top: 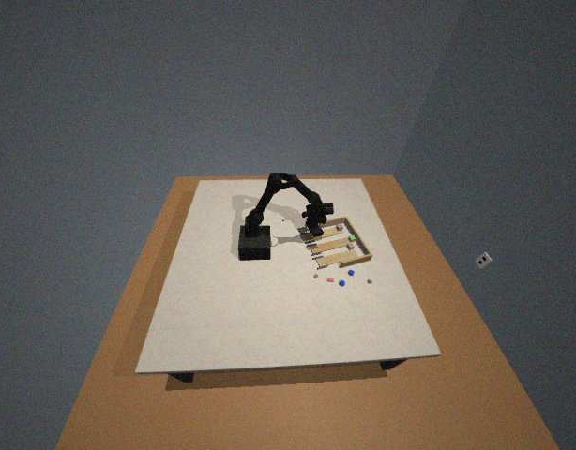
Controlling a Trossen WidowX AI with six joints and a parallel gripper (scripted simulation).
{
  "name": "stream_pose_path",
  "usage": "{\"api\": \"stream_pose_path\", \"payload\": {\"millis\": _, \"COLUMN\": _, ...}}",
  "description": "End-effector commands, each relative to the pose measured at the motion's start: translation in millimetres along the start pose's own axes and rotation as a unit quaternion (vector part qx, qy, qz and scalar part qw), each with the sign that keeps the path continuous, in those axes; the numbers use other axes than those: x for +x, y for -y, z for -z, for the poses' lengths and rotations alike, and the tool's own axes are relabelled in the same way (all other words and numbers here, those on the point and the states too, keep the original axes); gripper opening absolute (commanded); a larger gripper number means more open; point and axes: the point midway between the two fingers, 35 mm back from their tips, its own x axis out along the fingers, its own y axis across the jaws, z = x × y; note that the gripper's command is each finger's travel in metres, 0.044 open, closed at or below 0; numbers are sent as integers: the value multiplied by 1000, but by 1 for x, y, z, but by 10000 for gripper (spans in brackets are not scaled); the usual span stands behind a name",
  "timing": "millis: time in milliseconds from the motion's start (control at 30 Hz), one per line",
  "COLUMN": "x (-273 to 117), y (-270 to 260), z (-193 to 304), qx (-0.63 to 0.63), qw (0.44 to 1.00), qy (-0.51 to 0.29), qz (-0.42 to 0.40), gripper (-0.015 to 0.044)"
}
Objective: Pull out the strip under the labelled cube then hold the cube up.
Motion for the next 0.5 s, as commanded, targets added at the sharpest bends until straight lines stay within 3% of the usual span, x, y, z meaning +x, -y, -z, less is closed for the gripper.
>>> {"api": "stream_pose_path", "payload": {"millis": 0, "x": 9, "y": 0, "z": 1, "qx": -1, "qw": 1000, "qy": -3, "qz": 2, "gripper": 0}}
{"api": "stream_pose_path", "payload": {"millis": 467, "x": 32, "y": -2, "z": 3, "qx": -1, "qw": 1000, "qy": -3, "qz": 1, "gripper": 0}}
